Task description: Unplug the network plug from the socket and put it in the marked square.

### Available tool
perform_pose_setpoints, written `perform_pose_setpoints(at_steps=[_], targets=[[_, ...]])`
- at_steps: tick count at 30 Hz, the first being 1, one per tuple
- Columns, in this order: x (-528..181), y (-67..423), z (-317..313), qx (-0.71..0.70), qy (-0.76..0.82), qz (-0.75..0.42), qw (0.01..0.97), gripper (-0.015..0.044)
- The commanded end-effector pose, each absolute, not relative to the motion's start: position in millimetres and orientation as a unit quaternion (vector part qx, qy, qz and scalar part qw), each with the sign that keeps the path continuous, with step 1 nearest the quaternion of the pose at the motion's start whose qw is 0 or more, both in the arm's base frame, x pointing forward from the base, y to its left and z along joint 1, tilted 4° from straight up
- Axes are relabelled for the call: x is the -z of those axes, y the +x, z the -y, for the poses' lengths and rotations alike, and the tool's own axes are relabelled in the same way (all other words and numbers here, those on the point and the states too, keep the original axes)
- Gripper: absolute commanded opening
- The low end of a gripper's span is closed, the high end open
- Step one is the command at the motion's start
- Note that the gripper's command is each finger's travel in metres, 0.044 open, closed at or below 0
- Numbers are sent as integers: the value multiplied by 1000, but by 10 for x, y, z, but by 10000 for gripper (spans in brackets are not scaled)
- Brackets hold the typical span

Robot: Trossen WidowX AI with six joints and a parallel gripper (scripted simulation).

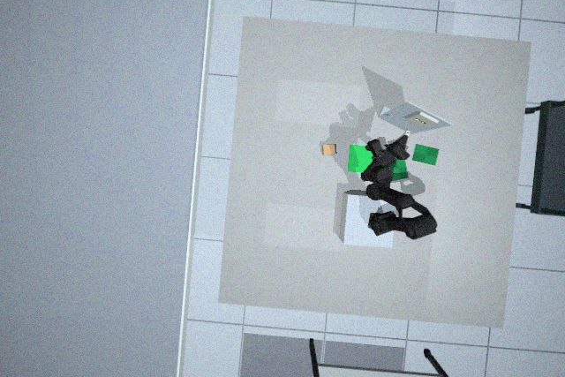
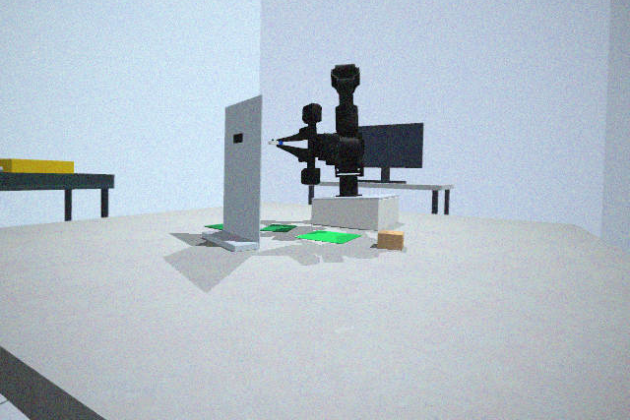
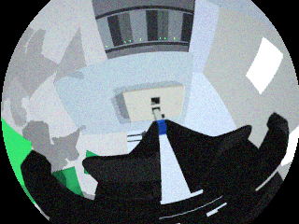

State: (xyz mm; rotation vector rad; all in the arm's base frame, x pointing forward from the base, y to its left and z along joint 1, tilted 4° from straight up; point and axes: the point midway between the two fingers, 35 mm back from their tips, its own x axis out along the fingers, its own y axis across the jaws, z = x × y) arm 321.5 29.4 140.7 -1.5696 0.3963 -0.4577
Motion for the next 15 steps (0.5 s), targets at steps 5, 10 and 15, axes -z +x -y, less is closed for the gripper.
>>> perform_pose_setpoints(at_steps=[5, 10, 15], targets=[[-1485, 3202, -302, 203, -695, -176, 667, 0], [-1571, 3178, -311, 203, -695, -176, 666, 0], [-1656, 3149, -317, 204, -695, -176, 666, 0]])
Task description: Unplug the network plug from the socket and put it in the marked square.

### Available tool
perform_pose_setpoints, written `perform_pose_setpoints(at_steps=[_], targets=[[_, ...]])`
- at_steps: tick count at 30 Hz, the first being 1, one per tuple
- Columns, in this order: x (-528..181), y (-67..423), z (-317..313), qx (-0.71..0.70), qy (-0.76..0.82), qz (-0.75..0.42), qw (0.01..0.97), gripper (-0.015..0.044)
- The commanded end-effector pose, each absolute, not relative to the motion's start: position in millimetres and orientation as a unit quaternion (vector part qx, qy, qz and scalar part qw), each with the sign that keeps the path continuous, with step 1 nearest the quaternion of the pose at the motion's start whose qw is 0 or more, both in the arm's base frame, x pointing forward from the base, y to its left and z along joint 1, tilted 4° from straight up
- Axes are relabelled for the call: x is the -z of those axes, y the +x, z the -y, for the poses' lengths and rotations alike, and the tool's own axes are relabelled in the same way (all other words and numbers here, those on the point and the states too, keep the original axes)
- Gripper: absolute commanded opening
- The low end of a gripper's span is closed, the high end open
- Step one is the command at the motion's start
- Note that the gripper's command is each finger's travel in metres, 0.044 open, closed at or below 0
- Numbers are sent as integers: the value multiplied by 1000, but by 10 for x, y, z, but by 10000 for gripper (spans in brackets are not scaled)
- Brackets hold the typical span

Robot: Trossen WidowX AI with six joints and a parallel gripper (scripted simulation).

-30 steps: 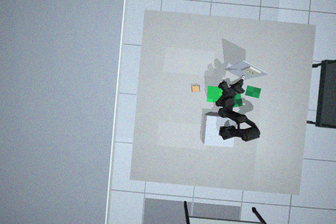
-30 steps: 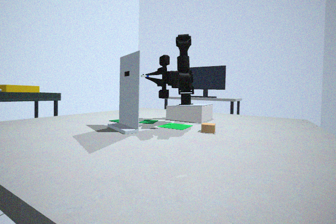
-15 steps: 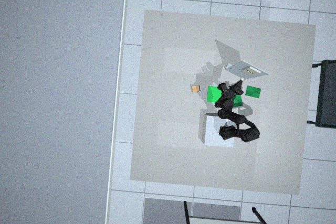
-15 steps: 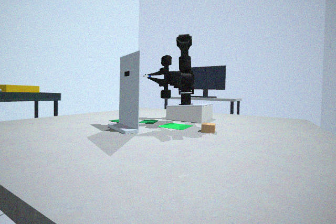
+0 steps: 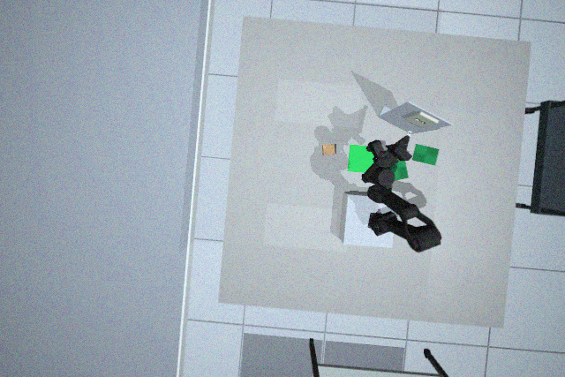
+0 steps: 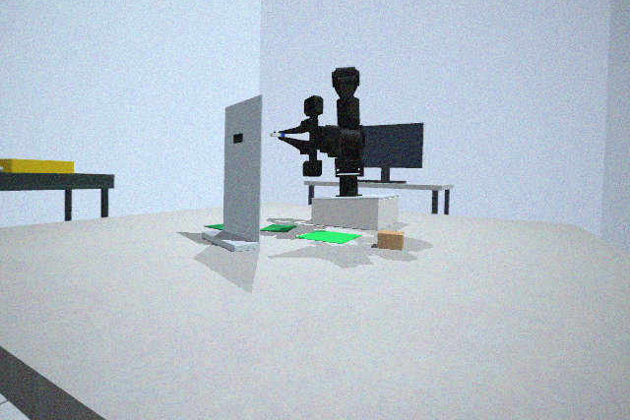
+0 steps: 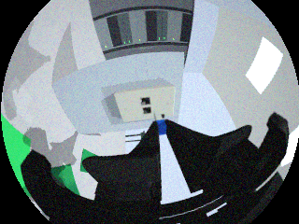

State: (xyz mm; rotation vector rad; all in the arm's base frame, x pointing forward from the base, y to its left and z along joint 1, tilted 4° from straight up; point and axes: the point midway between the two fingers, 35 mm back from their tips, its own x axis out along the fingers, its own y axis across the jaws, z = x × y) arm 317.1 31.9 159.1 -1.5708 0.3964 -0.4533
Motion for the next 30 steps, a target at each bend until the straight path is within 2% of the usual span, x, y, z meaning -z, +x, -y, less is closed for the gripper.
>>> perform_pose_setpoints(at_steps=[1, 24, 30], targets=[[-1673, 3143, -317, 204, -695, -176, 666, 0], [-2016, 2967, -302, 204, -695, -177, 666, 0], [-1917, 3075, -354, 155, -738, -172, 635, 0]])
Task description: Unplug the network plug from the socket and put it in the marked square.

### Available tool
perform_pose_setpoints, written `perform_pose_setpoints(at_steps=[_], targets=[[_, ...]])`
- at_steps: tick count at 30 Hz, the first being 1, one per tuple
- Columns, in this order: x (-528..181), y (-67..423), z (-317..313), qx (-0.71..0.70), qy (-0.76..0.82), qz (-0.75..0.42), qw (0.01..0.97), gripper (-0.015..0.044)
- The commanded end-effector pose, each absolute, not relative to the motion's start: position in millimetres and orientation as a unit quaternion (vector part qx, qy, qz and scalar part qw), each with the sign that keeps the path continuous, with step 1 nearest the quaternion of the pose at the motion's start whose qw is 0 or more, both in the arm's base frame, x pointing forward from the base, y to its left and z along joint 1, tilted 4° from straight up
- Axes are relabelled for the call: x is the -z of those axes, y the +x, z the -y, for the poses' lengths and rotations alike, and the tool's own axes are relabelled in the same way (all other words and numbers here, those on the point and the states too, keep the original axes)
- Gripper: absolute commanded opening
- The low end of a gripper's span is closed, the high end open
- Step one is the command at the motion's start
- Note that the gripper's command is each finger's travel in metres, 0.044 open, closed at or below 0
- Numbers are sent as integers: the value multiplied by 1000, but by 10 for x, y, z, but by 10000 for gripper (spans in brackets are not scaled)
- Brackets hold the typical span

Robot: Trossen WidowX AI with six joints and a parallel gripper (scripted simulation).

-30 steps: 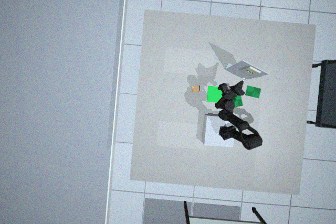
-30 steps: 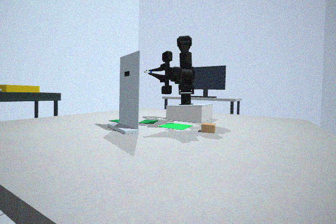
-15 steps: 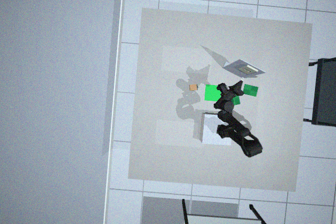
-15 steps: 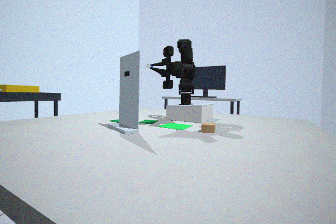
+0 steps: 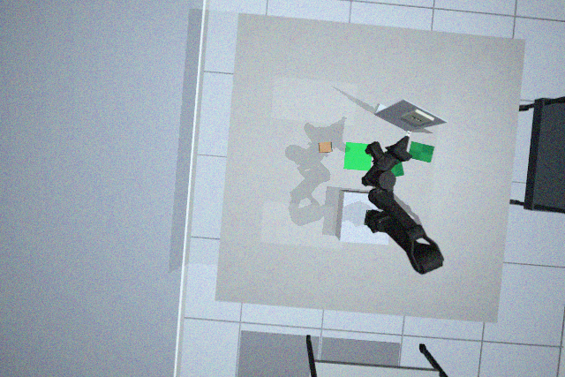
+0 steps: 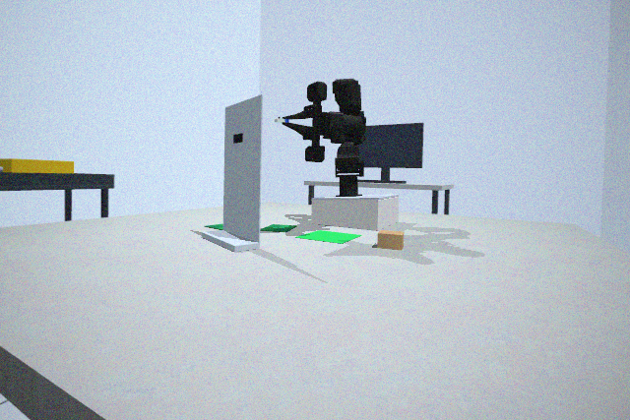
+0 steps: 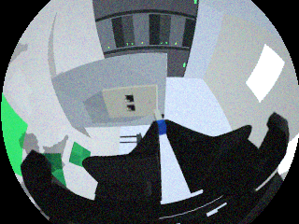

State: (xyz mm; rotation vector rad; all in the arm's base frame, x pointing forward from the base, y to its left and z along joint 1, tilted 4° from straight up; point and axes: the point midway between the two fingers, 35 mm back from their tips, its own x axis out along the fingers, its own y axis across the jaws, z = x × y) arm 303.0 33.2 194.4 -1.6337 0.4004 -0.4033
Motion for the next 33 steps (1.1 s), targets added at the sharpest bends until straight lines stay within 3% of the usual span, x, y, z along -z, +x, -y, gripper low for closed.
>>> perform_pose_setpoints(at_steps=[1, 17, 33], targets=[[-1891, 3097, -366, 143, -746, -171, 628, 0], [-1343, 3276, -513, -63, -835, -153, 524, 0], [-723, 3082, -616, -286, -834, -128, 454, 0]])
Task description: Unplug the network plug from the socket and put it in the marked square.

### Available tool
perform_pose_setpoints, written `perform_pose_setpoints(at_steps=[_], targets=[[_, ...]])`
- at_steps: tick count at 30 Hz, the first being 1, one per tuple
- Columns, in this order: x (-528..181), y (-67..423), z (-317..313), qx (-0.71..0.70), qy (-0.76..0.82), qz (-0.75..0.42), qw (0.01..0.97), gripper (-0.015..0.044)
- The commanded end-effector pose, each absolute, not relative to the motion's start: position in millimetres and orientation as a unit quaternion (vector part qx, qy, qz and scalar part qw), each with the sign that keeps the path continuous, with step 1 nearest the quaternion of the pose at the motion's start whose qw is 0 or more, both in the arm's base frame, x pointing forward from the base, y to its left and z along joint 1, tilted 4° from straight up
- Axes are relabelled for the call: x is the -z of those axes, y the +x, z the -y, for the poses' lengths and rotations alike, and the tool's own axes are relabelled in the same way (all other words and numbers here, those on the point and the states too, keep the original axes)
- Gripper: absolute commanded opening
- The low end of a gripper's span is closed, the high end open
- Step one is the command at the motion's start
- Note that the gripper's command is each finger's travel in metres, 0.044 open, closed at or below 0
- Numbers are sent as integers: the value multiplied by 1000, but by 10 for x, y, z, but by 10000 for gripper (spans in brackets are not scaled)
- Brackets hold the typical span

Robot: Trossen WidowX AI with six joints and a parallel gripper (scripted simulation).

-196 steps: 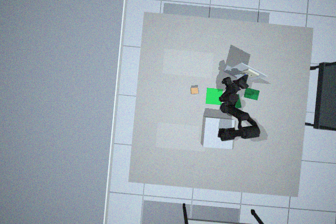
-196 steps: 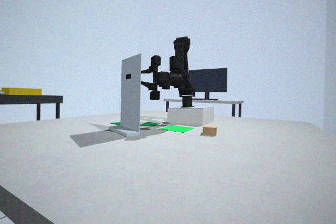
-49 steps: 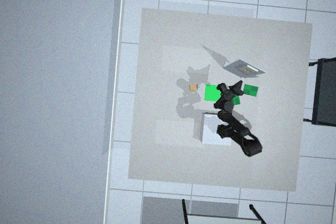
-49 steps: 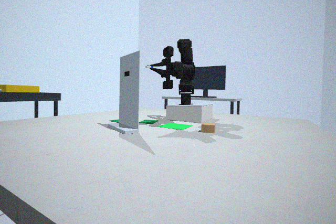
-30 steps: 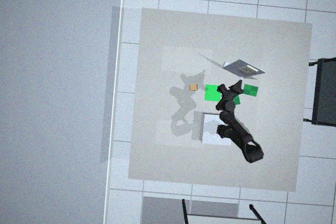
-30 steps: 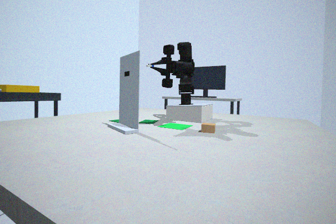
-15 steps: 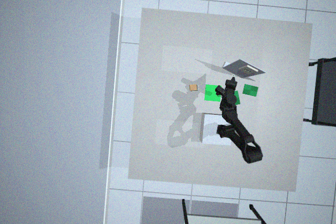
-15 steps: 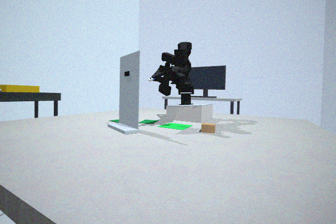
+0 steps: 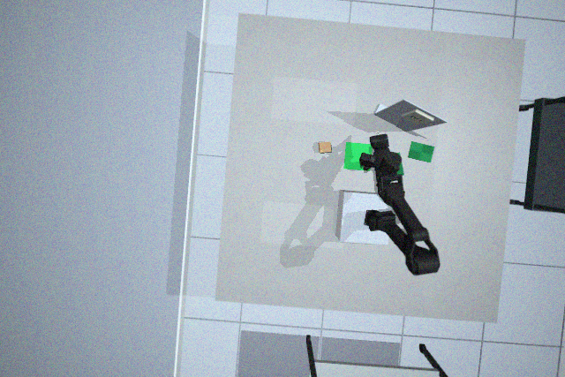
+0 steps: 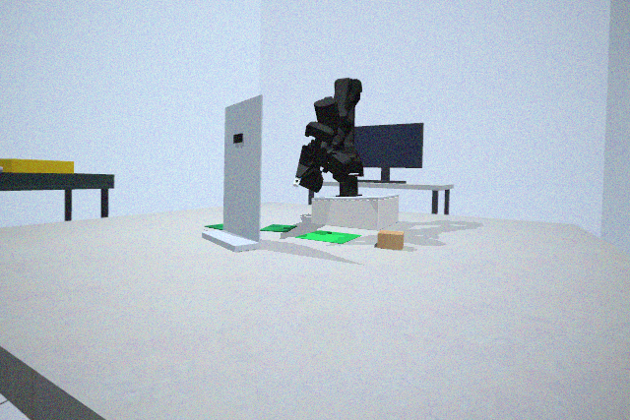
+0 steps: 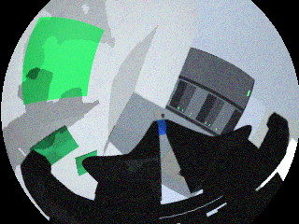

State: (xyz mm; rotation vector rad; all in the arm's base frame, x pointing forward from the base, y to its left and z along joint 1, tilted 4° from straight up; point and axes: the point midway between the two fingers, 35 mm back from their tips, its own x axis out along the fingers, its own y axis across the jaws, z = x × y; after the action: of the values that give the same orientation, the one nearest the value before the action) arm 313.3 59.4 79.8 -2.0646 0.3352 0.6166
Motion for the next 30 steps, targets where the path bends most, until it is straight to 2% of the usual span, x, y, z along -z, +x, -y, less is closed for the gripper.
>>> perform_pose_setpoints(at_steps=[1, 19, 30], targets=[[-689, 3058, -623, -300, -831, -126, 451, 0], [-283, 2454, -775, -519, -728, -75, 441, 0], [-222, 2441, -781, -526, -723, -73, 442, 0]])
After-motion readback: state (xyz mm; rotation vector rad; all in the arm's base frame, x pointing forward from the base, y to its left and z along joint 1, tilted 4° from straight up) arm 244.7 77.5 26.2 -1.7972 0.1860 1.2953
